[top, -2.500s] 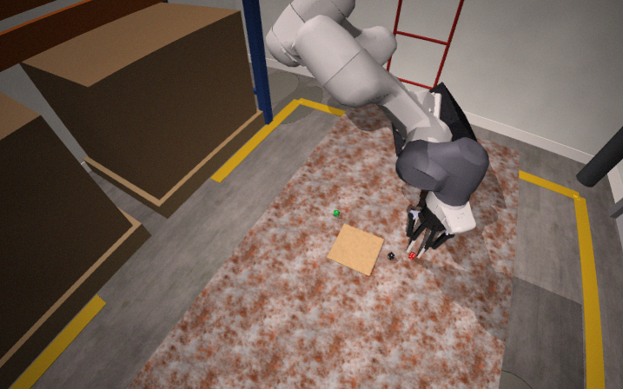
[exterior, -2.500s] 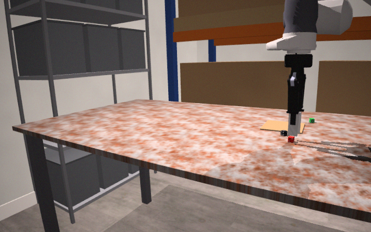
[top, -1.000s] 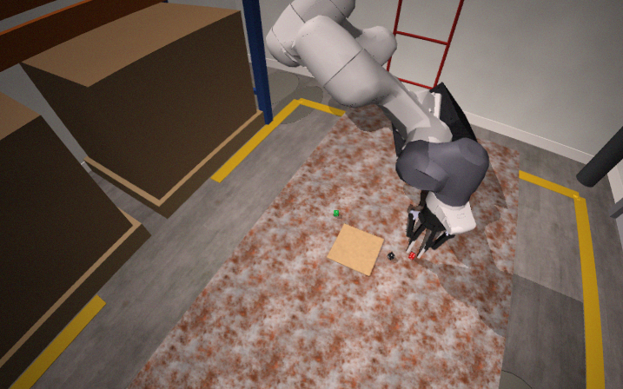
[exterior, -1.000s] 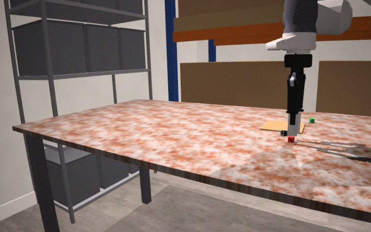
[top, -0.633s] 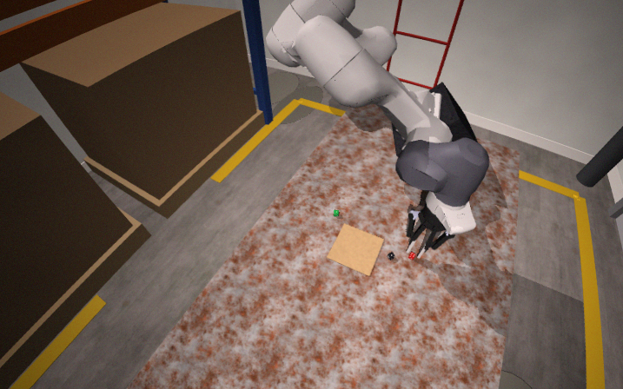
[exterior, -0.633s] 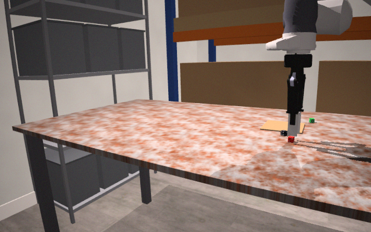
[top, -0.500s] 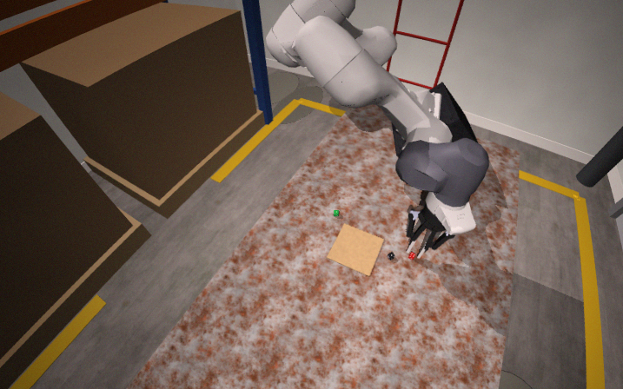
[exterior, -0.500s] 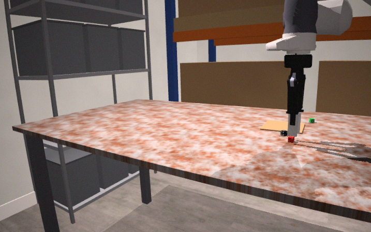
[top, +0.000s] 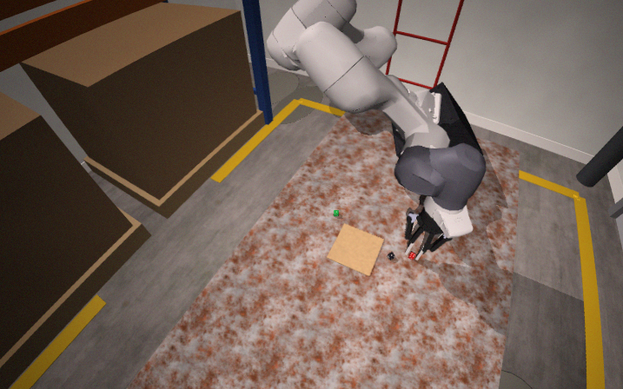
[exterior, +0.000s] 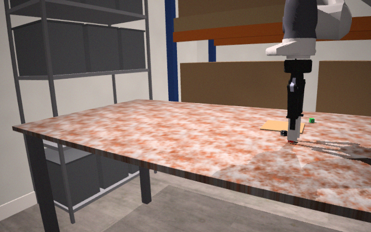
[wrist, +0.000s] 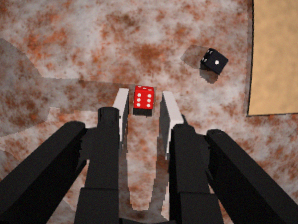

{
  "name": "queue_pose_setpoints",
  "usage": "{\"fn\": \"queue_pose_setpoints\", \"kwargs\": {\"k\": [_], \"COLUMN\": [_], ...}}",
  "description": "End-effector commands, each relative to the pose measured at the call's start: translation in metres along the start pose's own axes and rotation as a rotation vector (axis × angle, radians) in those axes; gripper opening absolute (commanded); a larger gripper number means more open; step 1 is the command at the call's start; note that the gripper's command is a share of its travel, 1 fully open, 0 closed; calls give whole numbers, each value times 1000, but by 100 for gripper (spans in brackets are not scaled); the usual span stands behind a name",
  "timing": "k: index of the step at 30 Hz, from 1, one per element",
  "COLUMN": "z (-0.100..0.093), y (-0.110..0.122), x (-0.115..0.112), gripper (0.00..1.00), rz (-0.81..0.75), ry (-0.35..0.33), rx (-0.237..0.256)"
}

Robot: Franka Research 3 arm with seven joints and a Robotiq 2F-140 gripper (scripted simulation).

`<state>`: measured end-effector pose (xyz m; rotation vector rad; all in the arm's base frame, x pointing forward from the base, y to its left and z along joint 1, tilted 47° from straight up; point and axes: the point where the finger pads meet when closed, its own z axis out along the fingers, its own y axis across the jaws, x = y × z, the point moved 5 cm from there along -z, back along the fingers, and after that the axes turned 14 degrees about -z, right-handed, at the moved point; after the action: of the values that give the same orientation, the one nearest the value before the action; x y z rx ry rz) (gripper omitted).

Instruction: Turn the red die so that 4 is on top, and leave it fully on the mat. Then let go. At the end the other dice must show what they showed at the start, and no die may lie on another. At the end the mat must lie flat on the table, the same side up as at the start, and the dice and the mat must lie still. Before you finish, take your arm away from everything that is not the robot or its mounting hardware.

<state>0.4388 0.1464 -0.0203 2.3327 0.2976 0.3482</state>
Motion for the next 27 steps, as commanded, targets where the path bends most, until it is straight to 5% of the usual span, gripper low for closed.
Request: {"fn": "queue_pose_setpoints", "kwargs": {"k": [1,27], "z": [4,6], "y": [-1,-1], "x": [1,1], "gripper": [19,19], "rz": [8,8], "ry": [3,3], "rx": [5,5]}}
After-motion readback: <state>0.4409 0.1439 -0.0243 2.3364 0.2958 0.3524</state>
